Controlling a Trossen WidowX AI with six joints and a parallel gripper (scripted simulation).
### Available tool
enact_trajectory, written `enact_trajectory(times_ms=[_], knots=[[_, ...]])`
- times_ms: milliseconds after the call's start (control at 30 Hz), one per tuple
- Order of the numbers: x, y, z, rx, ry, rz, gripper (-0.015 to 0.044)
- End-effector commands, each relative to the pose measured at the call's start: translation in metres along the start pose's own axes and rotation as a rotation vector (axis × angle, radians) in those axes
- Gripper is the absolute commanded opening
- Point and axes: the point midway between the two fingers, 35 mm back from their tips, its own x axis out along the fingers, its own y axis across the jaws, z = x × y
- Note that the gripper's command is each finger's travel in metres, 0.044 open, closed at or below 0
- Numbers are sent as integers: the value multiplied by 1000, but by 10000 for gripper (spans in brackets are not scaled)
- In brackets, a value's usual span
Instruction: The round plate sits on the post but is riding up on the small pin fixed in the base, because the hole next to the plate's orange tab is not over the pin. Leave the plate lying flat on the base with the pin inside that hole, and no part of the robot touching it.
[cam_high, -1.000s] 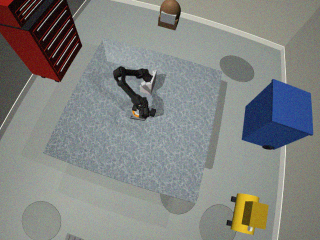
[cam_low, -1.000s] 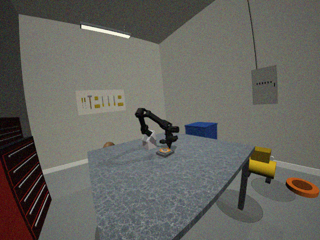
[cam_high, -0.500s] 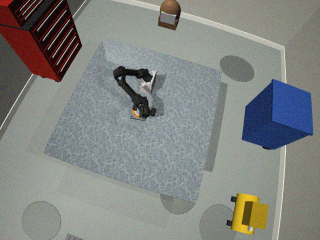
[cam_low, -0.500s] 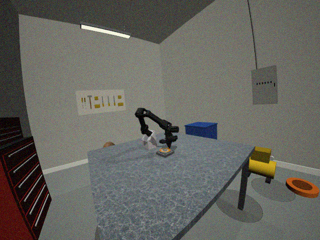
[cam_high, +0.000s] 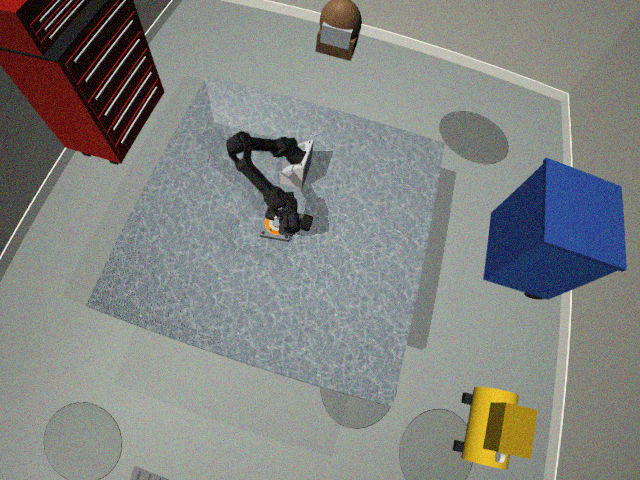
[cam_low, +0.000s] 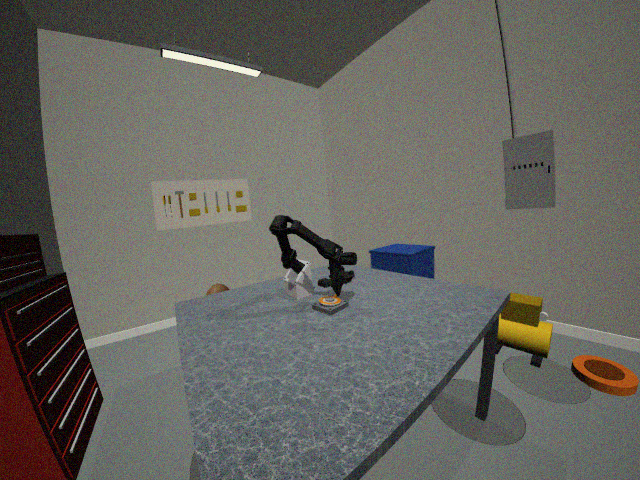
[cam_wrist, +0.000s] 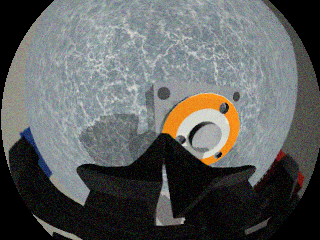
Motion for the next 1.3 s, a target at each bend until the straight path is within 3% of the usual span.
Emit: enact_trajectory(times_ms=[0,1267], knots=[[2,-1,-9,-4,16,0,0],[-1,-17,-40,-5,17,-1,0]])
